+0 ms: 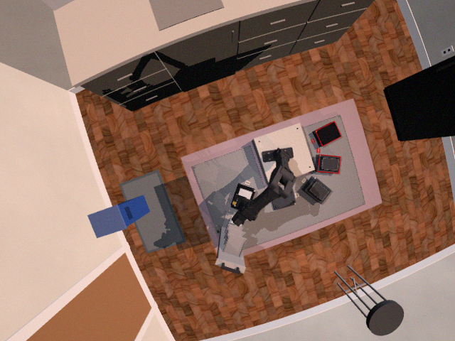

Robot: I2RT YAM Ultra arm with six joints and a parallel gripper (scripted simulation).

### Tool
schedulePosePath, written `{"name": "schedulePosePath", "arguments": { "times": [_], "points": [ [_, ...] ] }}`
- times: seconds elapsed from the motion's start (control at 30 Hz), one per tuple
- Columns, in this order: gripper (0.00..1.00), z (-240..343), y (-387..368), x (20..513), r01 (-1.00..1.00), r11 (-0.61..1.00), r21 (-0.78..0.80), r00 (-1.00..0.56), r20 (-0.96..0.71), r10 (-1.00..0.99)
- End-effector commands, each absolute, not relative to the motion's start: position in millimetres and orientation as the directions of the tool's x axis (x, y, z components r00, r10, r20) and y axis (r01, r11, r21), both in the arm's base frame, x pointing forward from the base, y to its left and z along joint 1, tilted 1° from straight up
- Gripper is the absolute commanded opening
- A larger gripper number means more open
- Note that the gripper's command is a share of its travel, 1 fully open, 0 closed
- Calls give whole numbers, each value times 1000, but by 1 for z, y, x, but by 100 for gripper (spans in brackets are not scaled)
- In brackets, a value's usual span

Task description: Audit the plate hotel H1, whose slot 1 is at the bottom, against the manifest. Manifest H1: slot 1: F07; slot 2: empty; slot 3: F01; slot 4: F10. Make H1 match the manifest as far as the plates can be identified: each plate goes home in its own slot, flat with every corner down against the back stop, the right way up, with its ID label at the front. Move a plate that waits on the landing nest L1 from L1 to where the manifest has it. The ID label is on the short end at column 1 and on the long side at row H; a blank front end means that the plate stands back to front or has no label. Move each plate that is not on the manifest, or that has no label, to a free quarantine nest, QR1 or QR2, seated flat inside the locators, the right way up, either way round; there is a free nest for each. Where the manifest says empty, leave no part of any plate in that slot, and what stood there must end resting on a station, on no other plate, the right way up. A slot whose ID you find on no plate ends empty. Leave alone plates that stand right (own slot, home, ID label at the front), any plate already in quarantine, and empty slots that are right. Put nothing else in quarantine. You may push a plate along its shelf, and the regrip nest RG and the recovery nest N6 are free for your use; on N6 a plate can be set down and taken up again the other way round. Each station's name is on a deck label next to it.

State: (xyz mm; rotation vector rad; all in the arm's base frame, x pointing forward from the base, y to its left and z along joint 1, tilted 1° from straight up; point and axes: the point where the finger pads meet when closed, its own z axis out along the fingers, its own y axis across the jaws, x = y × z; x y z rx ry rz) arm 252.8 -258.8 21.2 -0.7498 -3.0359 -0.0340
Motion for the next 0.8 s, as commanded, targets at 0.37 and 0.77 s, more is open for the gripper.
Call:
{"name": "schedulePosePath", "arguments": {
  "times": [0.37, 0.77],
  "points": [
    [100, 7, -263, 258, 467, 884, 10, -884, -8, 467],
    [100, -6, -263, 258, 467, 884, 10, -884, -8, 467]
  ]
}}
